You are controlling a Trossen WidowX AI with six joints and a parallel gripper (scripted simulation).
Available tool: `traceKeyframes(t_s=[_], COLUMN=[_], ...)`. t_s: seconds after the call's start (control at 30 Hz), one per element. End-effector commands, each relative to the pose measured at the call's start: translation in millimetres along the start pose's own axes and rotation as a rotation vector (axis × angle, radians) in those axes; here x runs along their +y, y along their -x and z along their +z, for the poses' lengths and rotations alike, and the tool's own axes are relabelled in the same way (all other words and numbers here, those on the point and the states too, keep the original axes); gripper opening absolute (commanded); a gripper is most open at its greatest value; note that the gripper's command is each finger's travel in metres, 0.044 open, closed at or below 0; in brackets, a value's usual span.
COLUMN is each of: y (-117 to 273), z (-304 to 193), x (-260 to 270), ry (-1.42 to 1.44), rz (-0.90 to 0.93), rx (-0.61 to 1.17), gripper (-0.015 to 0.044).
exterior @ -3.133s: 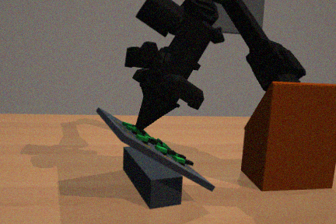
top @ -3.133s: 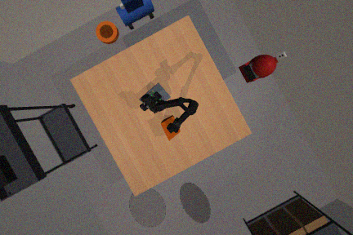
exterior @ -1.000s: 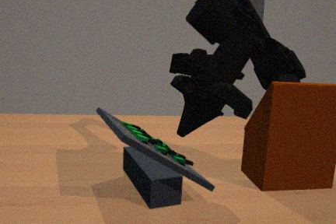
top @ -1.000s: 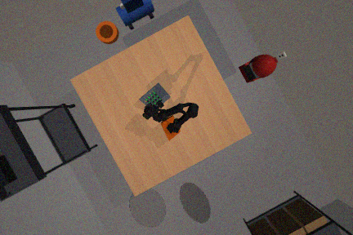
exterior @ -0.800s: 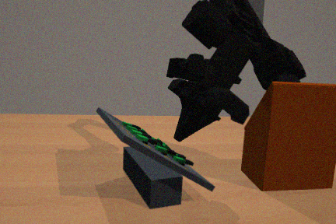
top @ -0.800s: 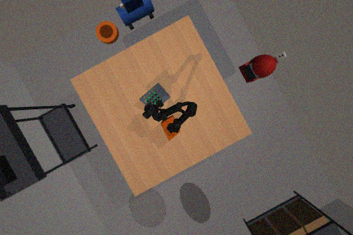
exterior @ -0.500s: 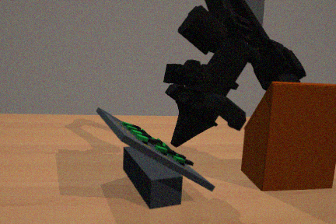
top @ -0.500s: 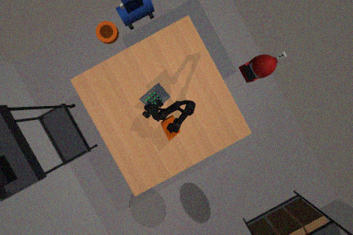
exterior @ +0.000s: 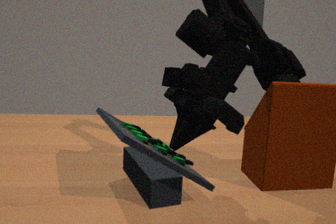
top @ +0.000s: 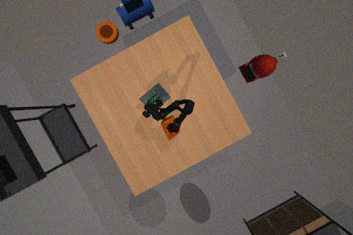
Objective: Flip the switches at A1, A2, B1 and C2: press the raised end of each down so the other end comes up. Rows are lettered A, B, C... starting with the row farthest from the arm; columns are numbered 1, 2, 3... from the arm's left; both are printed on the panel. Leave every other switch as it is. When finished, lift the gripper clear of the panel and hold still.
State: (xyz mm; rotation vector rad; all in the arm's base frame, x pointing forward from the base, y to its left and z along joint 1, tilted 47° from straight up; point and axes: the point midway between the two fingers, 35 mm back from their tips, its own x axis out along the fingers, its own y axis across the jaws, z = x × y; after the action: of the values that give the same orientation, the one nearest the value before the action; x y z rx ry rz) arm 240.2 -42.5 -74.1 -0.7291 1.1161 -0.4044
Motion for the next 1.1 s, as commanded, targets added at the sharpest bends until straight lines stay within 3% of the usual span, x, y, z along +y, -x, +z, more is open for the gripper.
traceKeyframes(t_s=[0.0,1.07], y=[-0.4,-3.4], z=[-0.3,-0.4], x=[0.3,0.3], ry=[0.005,0.005], rz=[0.003,0.003], rx=[0.000,0.000], gripper=[0.0000,0.0000])
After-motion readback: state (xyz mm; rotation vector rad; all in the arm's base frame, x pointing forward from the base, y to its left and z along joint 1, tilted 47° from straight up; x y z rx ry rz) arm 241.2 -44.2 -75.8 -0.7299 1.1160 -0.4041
